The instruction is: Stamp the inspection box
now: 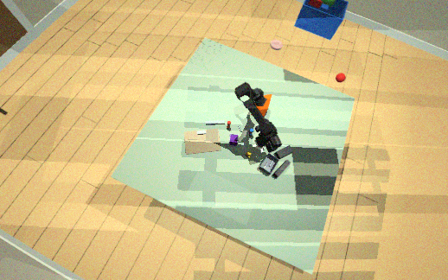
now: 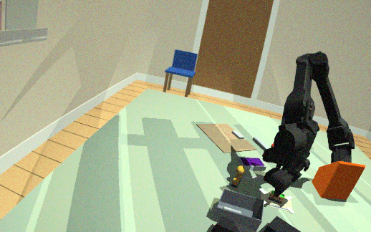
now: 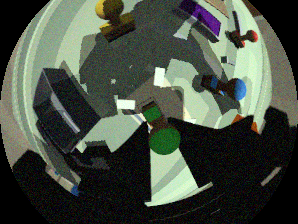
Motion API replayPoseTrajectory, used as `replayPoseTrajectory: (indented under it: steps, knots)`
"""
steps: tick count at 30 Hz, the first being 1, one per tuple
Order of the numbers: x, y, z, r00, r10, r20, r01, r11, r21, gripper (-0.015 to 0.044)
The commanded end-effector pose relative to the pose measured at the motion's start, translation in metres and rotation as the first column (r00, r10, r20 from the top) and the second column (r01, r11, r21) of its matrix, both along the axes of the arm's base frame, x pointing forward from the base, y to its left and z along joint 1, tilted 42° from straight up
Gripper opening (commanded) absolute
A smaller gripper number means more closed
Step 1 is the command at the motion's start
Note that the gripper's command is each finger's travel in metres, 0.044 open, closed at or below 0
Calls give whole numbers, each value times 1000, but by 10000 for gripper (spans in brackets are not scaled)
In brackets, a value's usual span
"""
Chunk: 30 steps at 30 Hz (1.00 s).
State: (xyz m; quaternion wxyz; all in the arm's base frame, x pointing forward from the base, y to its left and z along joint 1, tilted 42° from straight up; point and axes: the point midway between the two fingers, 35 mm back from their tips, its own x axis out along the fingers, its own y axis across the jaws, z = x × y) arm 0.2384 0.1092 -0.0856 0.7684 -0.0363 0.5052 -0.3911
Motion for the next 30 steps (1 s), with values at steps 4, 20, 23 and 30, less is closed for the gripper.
replayPoseTrajectory:
  steps: [4, 20, 23, 30]
  knots:
    - [0, 8, 7, 1000, -3, 2, 3, 1000, 7, 0]
    - [-5, 25, 26, 1000, -2, 2, 2, 1000, 8, 0]
    - [-6, 28, 30, 1000, -2, 1, 2, 1000, 8, 0]
    - [-8, 35, 38, 1000, -3, 1, 3, 1000, 8, 0]
